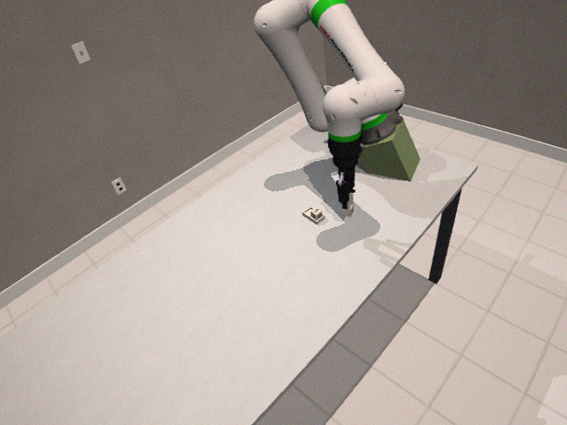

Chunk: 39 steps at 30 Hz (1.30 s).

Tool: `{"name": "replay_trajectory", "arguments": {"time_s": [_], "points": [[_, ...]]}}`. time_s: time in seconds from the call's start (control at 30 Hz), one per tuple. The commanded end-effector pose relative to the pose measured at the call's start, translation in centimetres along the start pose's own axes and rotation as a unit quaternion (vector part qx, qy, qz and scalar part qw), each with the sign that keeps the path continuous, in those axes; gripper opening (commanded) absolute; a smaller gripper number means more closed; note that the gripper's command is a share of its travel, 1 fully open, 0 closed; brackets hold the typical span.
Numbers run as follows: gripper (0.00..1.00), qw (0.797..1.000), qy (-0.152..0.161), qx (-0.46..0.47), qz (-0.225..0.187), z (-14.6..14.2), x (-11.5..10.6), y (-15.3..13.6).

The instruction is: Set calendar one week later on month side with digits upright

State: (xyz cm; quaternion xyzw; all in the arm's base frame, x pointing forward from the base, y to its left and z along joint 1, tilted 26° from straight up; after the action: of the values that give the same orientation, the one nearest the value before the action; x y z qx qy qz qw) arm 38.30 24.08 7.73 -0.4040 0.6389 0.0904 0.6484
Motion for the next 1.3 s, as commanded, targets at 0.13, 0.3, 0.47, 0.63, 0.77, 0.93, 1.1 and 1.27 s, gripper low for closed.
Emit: {"name": "replay_trajectory", "arguments": {"time_s": [0.13, 0.3, 0.47, 0.63, 0.77, 0.93, 1.1, 1.27], "points": [[0.17, 1.000, 0.000, -0.001, 0.000, 0.1, 0.1, 0.1], [0.17, 1.000, 0.000, -0.001, 0.000, 0.1, 0.3, 0.1], [0.17, 1.000, 0.000, -0.001, 0.000, 0.1, 1.6, 0.1], [0.17, 1.000, 0.000, -0.001, 0.000, 0.1, 3.8, 0.1], [0.17, 1.000, 0.000, -0.001, 0.000, 0.1, 5.3, 0.1], [0.17, 1.000, 0.000, -0.001, 0.000, 0.1, 7.2, 0.1], [0.17, 1.000, 0.000, -0.001, 0.000, 0.1, 8.9, 0.0], [0.17, 1.000, 0.000, -0.001, 0.000, 0.1, 9.5, 0.0]]}}
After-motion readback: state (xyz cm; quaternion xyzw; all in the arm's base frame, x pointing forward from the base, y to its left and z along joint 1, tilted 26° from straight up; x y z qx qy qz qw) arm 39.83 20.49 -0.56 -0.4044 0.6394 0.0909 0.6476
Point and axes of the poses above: the point where the finger pads meet when closed, its own x axis out along the fingers, its own z axis across the jaws, y = z × x, the point moved 10 cm from there along -x, back along the fingers, and after that the axes turned 15 degrees about -x, right-handed, at the moved point
